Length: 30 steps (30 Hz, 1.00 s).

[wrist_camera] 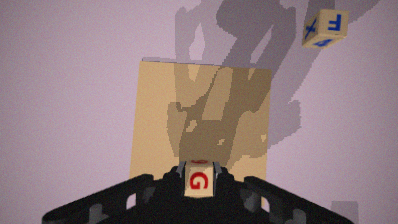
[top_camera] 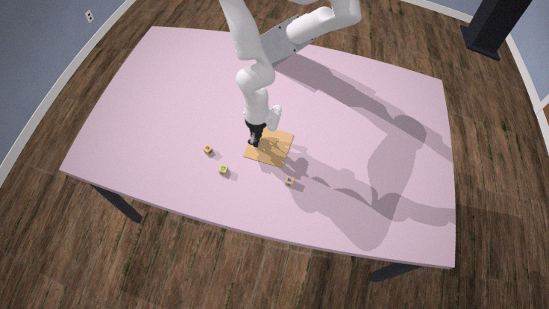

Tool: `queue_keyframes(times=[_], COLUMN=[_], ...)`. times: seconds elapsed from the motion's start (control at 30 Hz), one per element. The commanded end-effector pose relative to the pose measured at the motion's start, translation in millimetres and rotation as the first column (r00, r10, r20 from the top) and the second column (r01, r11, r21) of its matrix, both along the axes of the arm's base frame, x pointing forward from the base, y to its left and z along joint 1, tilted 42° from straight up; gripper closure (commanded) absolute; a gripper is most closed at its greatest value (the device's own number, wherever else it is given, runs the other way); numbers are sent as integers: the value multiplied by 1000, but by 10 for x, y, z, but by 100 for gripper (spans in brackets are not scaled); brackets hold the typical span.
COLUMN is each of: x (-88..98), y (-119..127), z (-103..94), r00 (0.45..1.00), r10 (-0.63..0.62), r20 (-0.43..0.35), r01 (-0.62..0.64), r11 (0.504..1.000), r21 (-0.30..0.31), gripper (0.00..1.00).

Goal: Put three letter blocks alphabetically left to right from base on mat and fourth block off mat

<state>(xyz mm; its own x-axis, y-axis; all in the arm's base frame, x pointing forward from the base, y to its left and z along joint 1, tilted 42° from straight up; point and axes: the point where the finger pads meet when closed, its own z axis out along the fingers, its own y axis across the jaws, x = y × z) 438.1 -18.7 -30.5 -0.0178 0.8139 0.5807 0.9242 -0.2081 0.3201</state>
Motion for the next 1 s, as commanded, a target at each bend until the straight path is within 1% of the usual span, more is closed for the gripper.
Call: queue_keyframes(times=[0.0, 0.8, 0.83, 0.97], x=[2, 2, 2, 2], y=[-6, -6, -6, -6], z=[3, 3, 3, 3], r00=[1000, 1000, 1000, 1000], r10=[-1, -1, -1, -1], r20=[1, 1, 1, 1], r01=[1, 1, 1, 1], r11=[1000, 1000, 1000, 1000], r21=[-1, -1, -1, -1], gripper=[79, 79, 75, 75])
